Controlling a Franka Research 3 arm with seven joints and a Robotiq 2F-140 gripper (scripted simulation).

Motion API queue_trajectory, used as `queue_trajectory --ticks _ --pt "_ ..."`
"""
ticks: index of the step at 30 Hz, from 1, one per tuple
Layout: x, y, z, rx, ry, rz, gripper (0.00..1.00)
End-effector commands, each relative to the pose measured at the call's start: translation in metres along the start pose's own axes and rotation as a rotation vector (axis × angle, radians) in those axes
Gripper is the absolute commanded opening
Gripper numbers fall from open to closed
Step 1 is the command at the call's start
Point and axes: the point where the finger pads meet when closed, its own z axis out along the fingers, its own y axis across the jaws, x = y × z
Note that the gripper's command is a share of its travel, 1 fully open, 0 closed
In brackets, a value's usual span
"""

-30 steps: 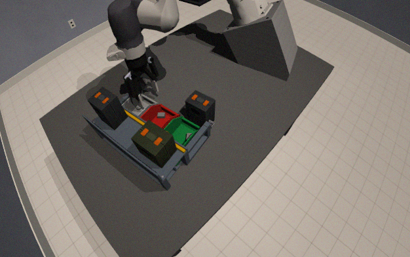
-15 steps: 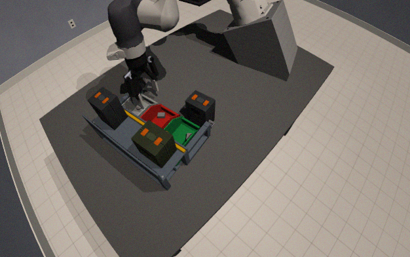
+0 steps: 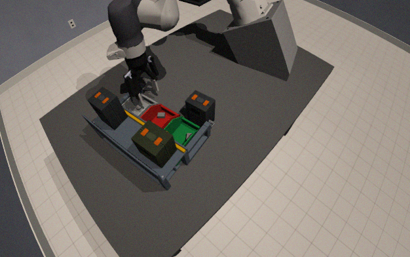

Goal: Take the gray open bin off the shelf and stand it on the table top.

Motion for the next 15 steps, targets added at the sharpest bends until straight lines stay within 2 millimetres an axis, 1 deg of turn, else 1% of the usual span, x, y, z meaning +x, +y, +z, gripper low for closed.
queue_trajectory --ticks 1,6,15 --pt "0.0 0.001 0.0 -0.002 0.001 -0.005 0.57" --pt "0.0 0.0 0.01 -0.002 0.001 -0.005 0.57" --pt "0.0 0.0 0.01 -0.002 0.001 -0.005 0.57"
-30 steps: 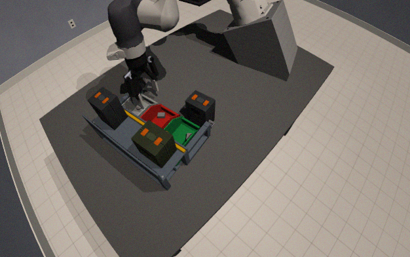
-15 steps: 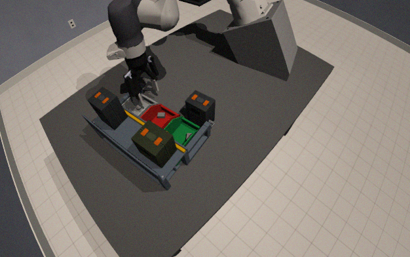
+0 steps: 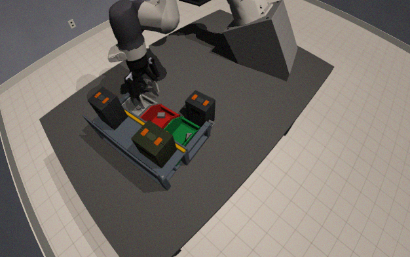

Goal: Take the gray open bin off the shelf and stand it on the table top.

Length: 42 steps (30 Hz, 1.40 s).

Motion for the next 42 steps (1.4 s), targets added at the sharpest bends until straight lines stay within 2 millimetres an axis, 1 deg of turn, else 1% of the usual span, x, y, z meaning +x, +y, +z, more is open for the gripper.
queue_trajectory --ticks 1,3,8,20,25,42 --pt "-0.001 -0.002 0.0 0.004 -0.001 -0.003 0.57" --pt "-0.001 -0.002 0.0 0.004 -0.001 -0.003 0.57" --pt "-0.001 -0.001 0.01 0.004 -0.001 -0.003 0.57" --pt "-0.001 -0.001 0.01 0.004 -0.001 -0.003 0.57" --pt "-0.001 -0.002 0.016 0.004 -0.001 -0.003 0.57" --pt "-0.001 -0.003 0.015 0.004 -0.001 -0.003 0.57"
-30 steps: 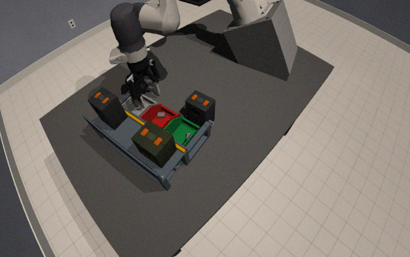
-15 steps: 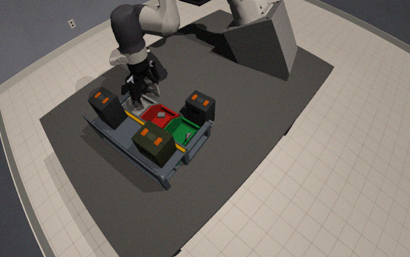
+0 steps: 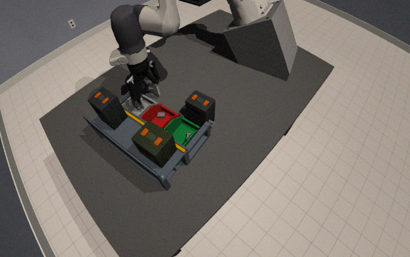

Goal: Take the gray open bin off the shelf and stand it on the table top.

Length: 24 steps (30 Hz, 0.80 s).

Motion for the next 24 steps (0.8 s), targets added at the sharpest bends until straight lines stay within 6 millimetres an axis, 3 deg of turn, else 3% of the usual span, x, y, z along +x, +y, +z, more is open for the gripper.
queue_trajectory --ticks 1,24 --pt "-0.0006 -0.0015 -0.0009 0.003 -0.001 -0.001 0.57" --pt "-0.0007 -0.0017 -0.0018 0.003 -0.001 -0.001 0.57"
